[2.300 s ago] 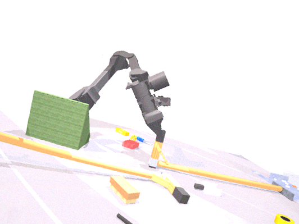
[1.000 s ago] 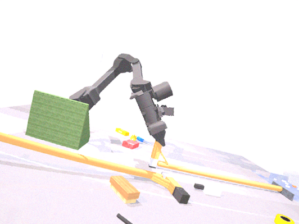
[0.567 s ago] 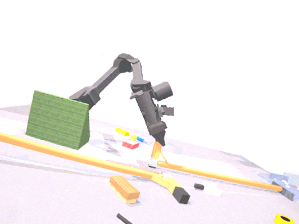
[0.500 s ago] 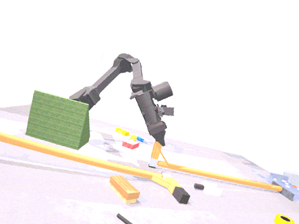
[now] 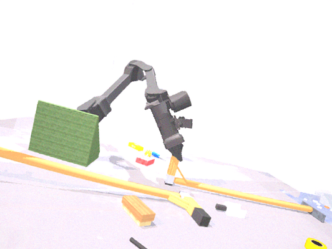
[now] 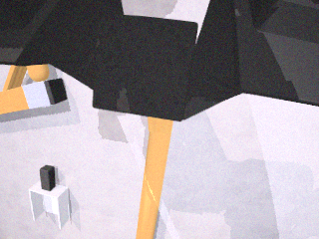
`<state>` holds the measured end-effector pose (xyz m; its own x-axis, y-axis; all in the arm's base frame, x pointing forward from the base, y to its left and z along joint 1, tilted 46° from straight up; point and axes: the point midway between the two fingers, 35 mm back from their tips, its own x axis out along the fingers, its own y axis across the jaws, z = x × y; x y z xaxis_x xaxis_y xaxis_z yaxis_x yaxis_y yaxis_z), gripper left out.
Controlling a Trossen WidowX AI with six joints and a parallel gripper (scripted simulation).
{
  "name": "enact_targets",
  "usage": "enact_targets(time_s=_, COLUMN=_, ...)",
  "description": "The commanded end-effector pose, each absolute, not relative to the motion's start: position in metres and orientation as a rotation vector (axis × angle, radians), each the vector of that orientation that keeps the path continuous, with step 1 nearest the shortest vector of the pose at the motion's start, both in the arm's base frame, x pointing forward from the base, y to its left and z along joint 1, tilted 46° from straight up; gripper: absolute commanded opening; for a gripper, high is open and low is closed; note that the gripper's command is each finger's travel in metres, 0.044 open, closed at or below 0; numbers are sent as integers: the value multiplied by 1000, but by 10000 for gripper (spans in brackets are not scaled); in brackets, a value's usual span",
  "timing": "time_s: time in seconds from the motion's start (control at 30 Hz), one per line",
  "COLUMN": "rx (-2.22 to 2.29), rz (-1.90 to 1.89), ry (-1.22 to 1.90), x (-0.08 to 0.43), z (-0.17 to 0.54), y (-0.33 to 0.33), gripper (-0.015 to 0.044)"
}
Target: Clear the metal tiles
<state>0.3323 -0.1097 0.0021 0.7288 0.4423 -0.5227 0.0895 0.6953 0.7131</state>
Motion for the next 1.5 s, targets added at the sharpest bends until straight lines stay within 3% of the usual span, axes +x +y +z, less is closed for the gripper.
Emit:
enact_targets(time_s=0.0, rx=784, rz=227, ry=735, x=334, z=11, y=-105, gripper=0)
enact_targets(time_s=1.47, rx=788, rz=225, ry=738, x=333, z=53, y=-64, gripper=0)
